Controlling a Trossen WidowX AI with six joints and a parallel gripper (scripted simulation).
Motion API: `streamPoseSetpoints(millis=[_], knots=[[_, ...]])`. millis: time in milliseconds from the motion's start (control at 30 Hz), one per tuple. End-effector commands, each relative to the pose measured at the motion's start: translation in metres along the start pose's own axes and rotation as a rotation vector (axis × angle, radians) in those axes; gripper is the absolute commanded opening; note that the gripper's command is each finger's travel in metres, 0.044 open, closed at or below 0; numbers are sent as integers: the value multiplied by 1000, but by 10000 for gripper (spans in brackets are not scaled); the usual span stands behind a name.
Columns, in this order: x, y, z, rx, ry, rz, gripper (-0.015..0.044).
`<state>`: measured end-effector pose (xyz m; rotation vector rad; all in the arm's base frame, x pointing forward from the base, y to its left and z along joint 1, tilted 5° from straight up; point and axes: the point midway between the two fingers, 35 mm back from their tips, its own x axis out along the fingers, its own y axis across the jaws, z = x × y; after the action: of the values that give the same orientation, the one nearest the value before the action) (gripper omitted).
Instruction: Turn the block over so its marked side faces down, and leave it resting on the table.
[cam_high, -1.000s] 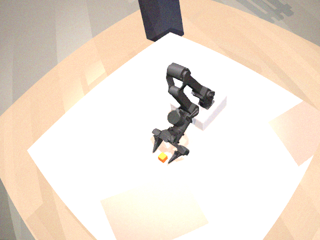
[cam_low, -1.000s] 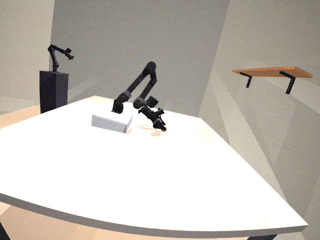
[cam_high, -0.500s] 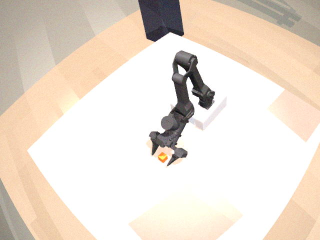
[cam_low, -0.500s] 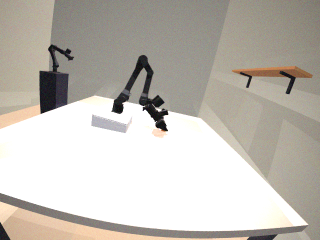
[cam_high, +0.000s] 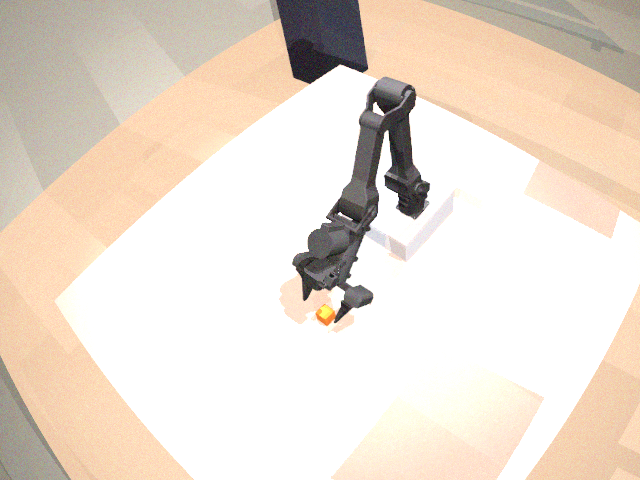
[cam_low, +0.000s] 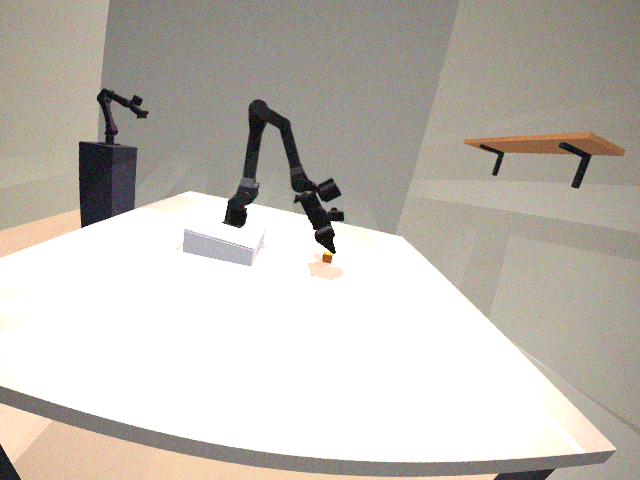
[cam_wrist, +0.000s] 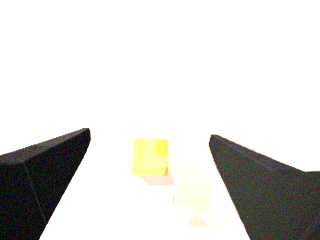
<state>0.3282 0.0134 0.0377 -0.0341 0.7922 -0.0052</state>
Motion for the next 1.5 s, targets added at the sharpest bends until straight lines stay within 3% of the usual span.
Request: streamPoseSetpoints(millis=[0, 400, 867, 1067, 1200, 1467], knots=[[-46, -2, 0, 15, 156, 3, 440], [-45, -2, 3, 13, 180, 2, 440], [-37, -1, 41, 14, 666, 7, 440], [-38, -2, 41, 14, 672, 7, 440], [-13, -2, 21, 14, 672, 7, 440], [1, -2, 9, 14, 672, 7, 440]])
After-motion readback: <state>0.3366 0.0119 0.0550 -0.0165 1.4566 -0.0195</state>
